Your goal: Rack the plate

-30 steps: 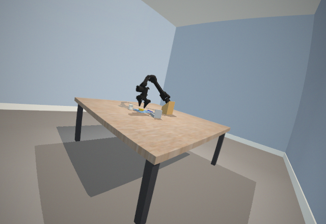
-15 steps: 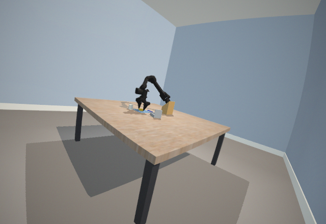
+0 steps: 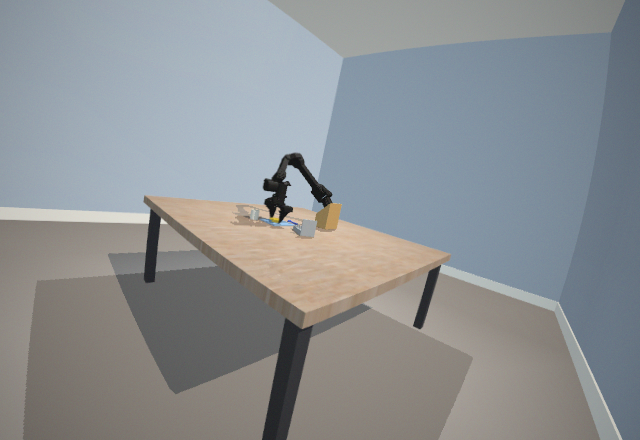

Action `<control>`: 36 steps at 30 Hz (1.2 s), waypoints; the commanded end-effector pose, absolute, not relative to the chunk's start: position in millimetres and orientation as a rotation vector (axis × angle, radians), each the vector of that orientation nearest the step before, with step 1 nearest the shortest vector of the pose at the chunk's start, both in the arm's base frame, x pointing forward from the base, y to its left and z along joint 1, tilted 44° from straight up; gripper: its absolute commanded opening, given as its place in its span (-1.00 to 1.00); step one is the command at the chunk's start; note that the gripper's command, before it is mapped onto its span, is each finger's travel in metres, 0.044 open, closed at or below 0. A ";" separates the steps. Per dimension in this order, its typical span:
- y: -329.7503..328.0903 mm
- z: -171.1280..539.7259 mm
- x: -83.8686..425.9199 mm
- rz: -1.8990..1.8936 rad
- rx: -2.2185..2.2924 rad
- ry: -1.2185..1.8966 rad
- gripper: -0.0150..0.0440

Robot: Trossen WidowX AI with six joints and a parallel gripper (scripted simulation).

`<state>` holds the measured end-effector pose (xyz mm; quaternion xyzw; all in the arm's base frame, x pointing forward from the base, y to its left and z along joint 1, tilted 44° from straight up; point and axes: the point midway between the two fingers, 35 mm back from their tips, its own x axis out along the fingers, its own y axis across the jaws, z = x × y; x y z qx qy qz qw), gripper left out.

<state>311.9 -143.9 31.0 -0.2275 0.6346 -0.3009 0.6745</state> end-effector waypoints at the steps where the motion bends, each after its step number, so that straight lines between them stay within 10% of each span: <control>1: -144.2 30.1 311.6 -0.672 -0.513 1.431 0.67; 9: -144.2 30.1 311.6 -0.672 -0.513 1.431 0.49; 20: -109.3 60.7 322.5 -0.659 -0.500 1.434 -0.49; 36: -51.7 115.5 328.4 -0.656 -0.498 1.437 -0.49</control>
